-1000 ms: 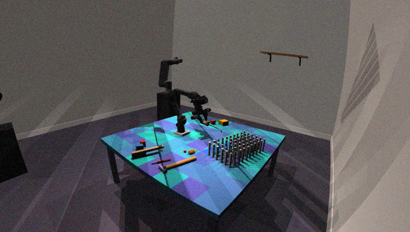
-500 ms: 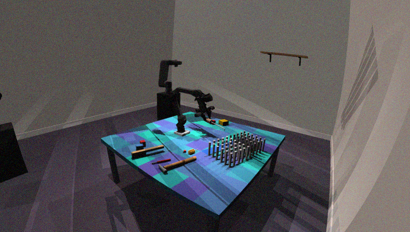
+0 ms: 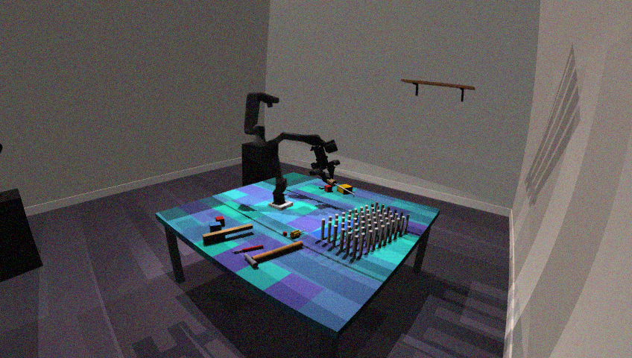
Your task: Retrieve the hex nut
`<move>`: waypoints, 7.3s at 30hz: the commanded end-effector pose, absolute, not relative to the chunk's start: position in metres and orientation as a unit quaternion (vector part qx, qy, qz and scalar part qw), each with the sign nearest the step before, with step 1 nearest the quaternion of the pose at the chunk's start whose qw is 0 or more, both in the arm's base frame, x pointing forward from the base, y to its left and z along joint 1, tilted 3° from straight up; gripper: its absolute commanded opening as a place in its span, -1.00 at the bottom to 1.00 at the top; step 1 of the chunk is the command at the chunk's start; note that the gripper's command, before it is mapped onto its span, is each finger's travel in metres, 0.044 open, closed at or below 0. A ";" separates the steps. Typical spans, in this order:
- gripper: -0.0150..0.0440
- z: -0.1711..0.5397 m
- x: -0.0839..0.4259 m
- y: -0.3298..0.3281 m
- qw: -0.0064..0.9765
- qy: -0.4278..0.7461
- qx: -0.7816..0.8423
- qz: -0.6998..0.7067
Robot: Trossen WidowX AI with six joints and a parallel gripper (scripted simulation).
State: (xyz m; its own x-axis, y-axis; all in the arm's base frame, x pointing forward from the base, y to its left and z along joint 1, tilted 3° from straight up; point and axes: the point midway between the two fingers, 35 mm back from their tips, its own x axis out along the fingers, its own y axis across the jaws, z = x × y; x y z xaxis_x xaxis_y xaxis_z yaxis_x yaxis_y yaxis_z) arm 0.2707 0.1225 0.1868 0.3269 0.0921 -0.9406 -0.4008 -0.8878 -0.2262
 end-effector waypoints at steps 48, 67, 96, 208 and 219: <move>-0.49 0.186 0.214 0.358 0.234 0.101 -0.801 0.542; -0.49 0.171 0.215 0.362 0.234 0.101 -0.801 0.542; -0.49 0.149 0.216 0.366 0.234 0.100 -0.801 0.542; -0.49 0.063 0.214 0.365 0.234 0.100 -0.801 0.542; -0.49 0.055 0.213 0.364 0.234 0.100 -0.801 0.542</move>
